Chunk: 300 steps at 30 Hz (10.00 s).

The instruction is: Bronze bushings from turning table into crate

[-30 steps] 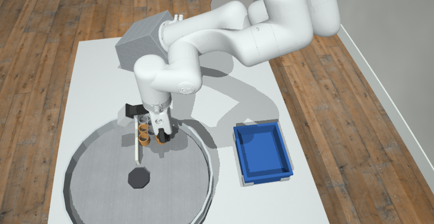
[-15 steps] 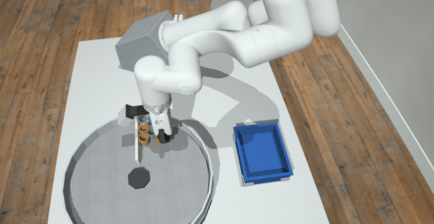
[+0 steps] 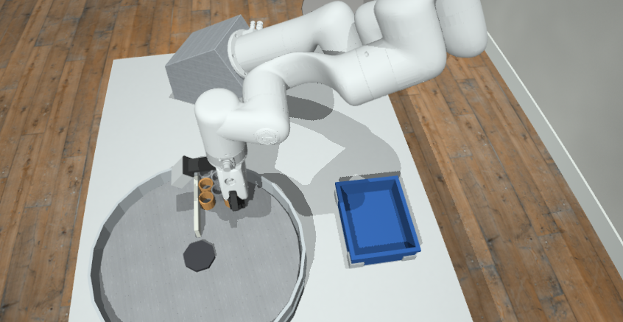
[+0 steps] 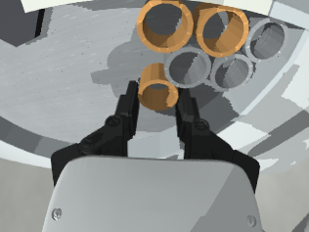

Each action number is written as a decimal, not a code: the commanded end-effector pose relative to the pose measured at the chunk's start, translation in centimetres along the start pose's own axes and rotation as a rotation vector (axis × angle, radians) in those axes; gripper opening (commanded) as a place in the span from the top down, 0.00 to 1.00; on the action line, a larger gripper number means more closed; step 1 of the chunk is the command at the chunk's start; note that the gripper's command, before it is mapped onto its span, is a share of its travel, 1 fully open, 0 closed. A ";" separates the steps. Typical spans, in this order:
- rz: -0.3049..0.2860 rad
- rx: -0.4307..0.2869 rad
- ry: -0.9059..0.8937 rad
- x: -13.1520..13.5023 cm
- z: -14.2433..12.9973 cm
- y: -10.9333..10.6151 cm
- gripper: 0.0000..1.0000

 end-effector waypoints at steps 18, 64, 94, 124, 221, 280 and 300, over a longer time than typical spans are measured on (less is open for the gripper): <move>0.003 0.003 0.000 -0.1 0.1 0.1 1.00; 0.003 0.003 0.000 0.0 0.1 -0.8 1.00; 0.003 0.003 0.000 0.0 0.1 -6.5 1.00; 0.003 0.003 0.000 -4.2 -13.3 -6.5 1.00; 0.003 0.003 0.000 -9.4 -30.0 1.3 1.00; 0.003 0.003 0.000 -9.4 -30.0 4.7 1.00; 0.003 0.003 0.000 -9.4 -30.0 4.8 1.00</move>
Point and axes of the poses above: the point where the finger pads meet when closed, its own y axis out along the fingers, its own x axis across the jaws, z = x × y, the point moved 9 cm from there along -y, back along the fingers, and after that the axes turned 3 degrees about -y, right-handed, at the moved point
